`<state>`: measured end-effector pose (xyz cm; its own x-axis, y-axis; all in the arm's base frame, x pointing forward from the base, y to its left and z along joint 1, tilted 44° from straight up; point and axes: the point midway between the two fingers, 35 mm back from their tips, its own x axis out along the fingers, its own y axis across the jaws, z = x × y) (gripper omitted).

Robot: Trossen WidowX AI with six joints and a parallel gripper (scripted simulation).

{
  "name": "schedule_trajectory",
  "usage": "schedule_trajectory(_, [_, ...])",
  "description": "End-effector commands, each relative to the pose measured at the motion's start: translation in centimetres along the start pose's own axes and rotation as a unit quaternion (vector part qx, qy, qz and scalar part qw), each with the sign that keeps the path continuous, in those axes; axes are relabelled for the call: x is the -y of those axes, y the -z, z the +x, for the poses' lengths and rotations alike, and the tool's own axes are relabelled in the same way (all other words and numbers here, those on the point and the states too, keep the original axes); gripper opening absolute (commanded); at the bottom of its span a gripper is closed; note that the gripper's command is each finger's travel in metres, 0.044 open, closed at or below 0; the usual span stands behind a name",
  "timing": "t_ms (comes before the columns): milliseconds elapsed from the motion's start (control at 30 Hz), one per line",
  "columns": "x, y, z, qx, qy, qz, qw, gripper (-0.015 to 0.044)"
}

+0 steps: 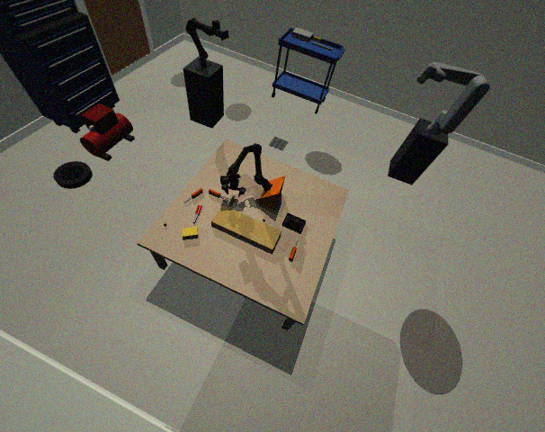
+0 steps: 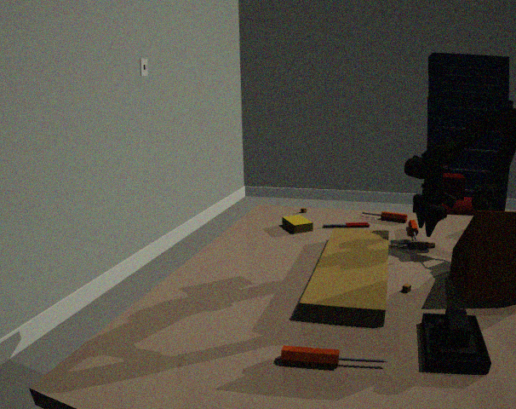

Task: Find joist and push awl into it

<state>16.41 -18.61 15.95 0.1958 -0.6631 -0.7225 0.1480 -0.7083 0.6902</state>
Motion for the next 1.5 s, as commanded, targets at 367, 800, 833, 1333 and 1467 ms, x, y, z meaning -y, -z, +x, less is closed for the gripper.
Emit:
schedule_trajectory(367, [-0.4, -2.2, -0.3, 0.017, -0.019, 0.088, 0.996, 0.0440])
schedule_trajectory(800, [-0.8, -2.2, 0.9, 0.017, -0.019, 0.088, 0.996, 0.0440])
schedule_trajectory(833, [-0.8, -2.2, 1.1, 0.017, -0.019, 0.088, 0.996, 0.0440])
schedule_trajectory(1333, [-0.8, -2.5, 3.5, 0.018, -0.019, 0.088, 0.996, 0.0440])
schedule_trajectory(1467, [-0.8, -2.6, 4.1, 0.018, -0.020, 0.088, 0.996, 0.0440])
